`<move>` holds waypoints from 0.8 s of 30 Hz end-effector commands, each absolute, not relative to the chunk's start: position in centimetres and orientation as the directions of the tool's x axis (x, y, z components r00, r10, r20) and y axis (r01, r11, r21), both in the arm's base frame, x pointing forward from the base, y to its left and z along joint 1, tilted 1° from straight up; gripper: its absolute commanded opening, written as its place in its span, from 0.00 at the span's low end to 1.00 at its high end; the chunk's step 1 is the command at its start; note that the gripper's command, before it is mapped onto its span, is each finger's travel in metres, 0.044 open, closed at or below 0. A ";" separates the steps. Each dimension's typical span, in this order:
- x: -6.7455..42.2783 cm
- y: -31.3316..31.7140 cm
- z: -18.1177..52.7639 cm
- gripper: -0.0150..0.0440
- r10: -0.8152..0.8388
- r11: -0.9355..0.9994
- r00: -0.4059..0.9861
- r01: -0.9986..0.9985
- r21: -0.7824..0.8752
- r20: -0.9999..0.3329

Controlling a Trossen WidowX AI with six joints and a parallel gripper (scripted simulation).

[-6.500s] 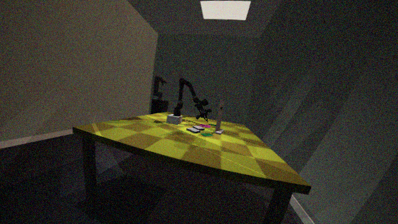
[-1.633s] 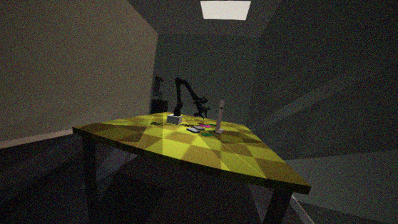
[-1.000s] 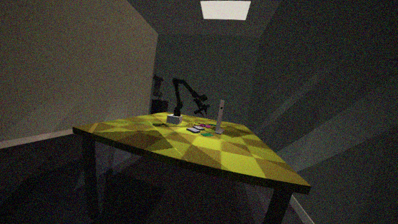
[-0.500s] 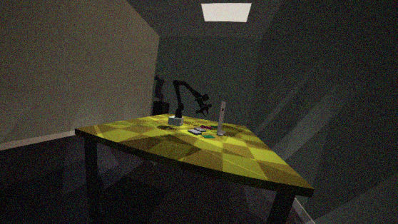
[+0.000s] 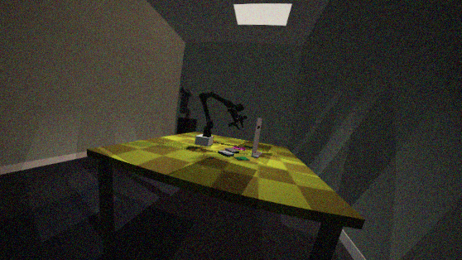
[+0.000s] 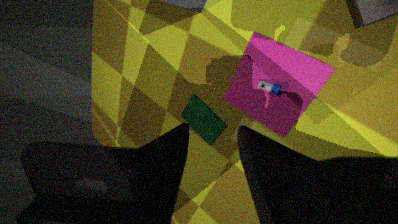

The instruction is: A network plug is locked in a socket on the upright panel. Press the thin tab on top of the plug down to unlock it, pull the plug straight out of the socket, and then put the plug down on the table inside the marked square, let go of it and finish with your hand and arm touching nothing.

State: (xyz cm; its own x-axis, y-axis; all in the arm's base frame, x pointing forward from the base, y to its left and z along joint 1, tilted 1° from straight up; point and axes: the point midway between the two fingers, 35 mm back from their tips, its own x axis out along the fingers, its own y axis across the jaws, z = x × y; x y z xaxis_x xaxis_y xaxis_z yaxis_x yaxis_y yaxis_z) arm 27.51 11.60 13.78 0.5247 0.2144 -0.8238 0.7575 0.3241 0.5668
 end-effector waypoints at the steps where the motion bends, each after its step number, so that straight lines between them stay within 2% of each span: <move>1: 27.5 11.6 15.5 0.52 0.216 0.319 0.535 0.751 0.577 -0.816; 11: 27.0 11.4 18.1 0.52 0.217 0.317 0.537 0.751 0.579 -0.815; 21: 27.0 11.4 18.1 0.96 0.217 0.317 0.537 0.751 0.579 -0.815; 22: 27.0 11.4 18.1 1.00 0.217 0.317 0.537 0.751 0.579 -0.815; 24: 27.0 11.4 18.1 1.00 0.217 0.317 0.537 0.751 0.579 -0.815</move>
State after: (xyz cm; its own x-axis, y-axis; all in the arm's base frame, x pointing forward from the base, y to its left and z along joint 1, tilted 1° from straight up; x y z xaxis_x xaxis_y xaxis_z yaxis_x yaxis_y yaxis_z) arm 27.02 11.45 18.01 0.5350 0.2200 -0.8157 0.7494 0.3223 0.5784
